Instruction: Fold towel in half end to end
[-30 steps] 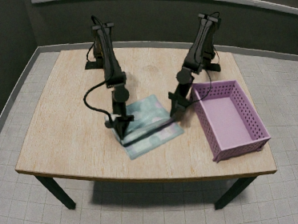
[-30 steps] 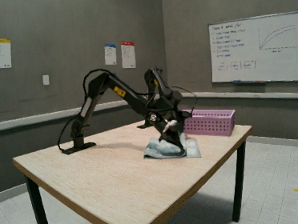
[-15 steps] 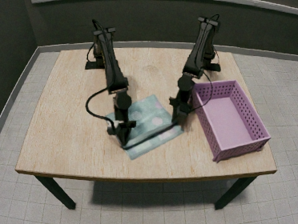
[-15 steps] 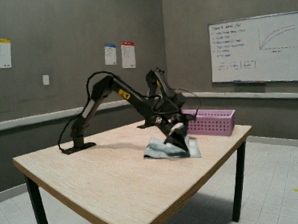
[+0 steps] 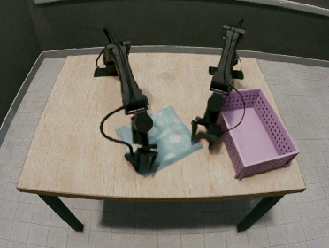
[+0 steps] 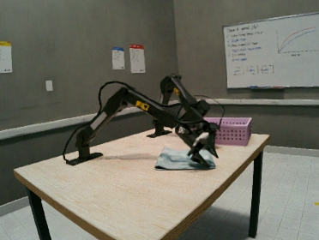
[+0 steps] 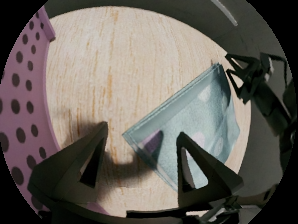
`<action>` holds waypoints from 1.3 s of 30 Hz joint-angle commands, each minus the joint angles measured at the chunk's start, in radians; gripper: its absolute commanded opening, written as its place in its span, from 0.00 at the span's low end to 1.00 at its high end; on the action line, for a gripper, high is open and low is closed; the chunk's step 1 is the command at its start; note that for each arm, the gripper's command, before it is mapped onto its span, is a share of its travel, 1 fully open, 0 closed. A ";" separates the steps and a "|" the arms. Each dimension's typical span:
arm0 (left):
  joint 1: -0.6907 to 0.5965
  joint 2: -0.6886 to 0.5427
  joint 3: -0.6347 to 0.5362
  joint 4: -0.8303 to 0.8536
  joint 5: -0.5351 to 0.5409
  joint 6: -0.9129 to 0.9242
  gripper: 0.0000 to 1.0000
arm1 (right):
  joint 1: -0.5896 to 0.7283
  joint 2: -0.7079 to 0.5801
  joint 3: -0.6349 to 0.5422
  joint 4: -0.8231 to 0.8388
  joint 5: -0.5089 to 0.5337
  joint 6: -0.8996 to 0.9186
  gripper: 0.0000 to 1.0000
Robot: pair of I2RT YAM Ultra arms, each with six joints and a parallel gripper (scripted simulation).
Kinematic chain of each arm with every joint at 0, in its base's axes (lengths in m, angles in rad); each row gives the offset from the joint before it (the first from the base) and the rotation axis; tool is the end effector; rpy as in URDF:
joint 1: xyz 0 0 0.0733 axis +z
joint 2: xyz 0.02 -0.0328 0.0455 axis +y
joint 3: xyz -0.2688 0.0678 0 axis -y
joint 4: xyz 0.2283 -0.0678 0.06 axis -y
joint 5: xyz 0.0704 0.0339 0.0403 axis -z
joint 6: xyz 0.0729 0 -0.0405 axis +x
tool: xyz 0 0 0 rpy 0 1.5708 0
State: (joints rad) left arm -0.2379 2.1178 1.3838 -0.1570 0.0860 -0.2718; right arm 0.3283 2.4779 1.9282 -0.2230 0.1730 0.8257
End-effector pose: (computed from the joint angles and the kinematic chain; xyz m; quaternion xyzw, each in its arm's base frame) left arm 0.4451 -0.1132 0.1286 -0.0016 0.9420 -0.1232 0.3121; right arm 0.5333 0.1695 0.1169 0.2585 0.8815 0.1444 0.3678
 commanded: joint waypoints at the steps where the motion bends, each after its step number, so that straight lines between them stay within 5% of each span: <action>1: -0.007 -0.022 0.048 -0.026 0.017 0.019 0.78 | 0.008 -0.022 0.051 -0.044 0.022 -0.008 0.60; 2: -0.010 -0.023 0.048 -0.026 0.017 0.019 0.78 | 0.005 -0.033 0.054 -0.047 0.022 -0.008 0.83; 39: -0.004 -0.097 0.163 -0.208 0.017 0.021 0.78 | 0.014 -0.059 0.179 -0.218 0.027 0.012 0.84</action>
State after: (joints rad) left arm -0.2394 2.0594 1.5070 -0.3534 0.0959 -0.2592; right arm 0.3294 2.4313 2.0754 -0.4278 0.1814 0.8326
